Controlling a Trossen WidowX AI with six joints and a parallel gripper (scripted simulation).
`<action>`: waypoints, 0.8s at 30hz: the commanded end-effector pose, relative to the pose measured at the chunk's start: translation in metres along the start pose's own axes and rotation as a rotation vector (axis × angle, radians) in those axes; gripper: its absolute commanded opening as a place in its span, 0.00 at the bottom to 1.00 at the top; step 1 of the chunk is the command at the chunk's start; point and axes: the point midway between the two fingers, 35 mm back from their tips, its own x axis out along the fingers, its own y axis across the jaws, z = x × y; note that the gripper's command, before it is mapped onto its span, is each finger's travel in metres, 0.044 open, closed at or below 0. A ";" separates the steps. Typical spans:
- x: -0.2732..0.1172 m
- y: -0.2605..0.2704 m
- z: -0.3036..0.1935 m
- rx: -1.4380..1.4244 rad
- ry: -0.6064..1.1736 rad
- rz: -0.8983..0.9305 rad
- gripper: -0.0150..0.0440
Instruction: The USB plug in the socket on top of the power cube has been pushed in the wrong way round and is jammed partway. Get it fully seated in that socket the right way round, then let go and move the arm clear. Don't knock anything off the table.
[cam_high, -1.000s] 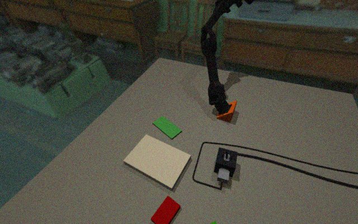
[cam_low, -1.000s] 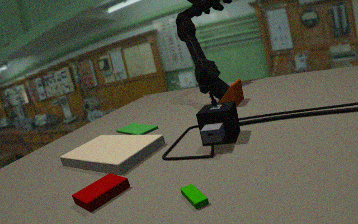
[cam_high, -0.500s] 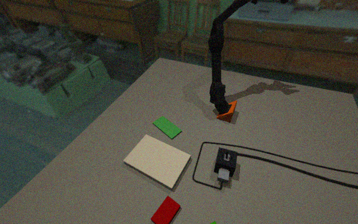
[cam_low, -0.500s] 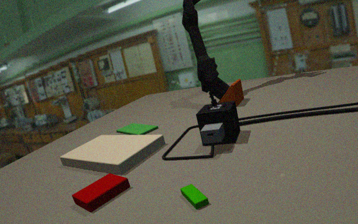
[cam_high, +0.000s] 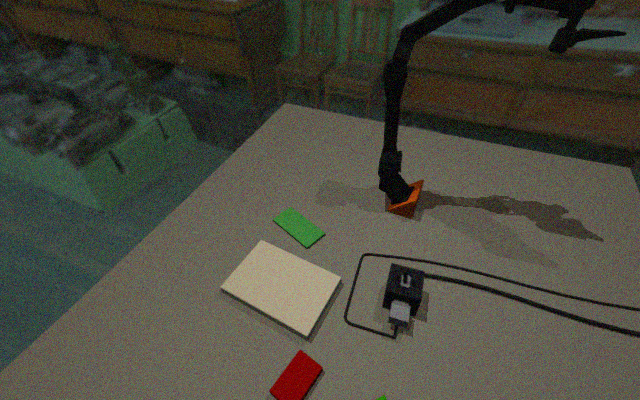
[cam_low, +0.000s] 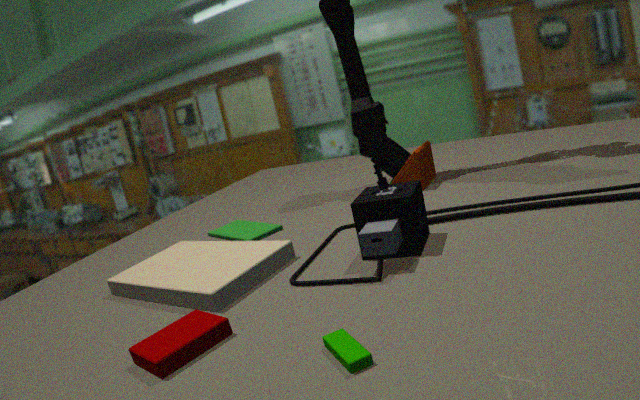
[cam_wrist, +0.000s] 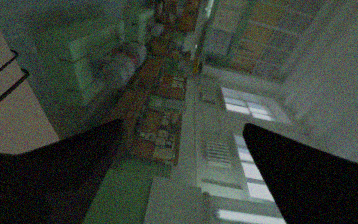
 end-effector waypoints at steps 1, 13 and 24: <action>0.031 0.035 -0.058 0.084 0.096 0.142 1.00; 0.059 0.219 -0.283 0.513 0.475 0.725 1.00; -0.048 0.421 -0.397 0.985 0.774 1.337 1.00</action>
